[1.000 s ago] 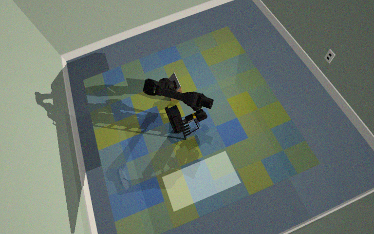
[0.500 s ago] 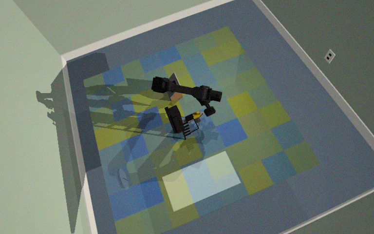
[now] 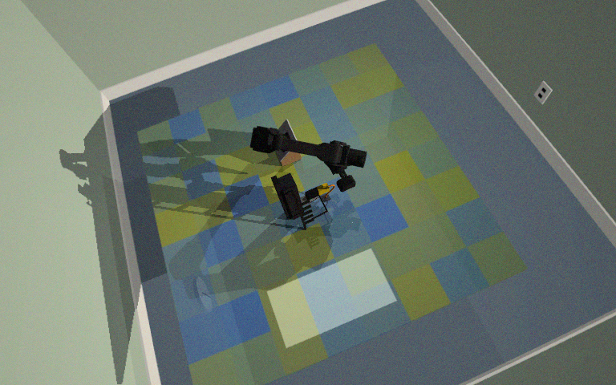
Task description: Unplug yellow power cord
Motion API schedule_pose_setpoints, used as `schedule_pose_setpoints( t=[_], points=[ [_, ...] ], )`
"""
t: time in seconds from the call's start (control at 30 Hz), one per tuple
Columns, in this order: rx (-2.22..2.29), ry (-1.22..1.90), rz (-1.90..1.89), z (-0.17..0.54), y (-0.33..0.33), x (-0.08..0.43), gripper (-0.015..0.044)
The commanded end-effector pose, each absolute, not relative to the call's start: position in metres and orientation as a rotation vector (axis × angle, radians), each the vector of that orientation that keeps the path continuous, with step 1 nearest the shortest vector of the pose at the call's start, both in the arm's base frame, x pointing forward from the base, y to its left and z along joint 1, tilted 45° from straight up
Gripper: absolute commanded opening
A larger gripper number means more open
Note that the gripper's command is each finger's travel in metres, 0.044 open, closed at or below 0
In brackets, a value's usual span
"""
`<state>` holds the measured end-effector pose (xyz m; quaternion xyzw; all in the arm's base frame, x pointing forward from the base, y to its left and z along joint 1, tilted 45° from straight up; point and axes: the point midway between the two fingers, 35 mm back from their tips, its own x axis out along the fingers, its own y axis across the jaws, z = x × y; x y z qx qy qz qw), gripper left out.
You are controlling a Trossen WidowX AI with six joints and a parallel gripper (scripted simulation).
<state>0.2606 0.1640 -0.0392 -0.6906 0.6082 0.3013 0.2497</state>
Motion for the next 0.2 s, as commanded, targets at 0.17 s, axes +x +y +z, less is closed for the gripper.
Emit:
schedule_pose_setpoints(
  t=[0.17],
  points=[
    [-1.872,1.662,0.82,-0.0397,0.1636,0.2603,0.044]
  ],
)
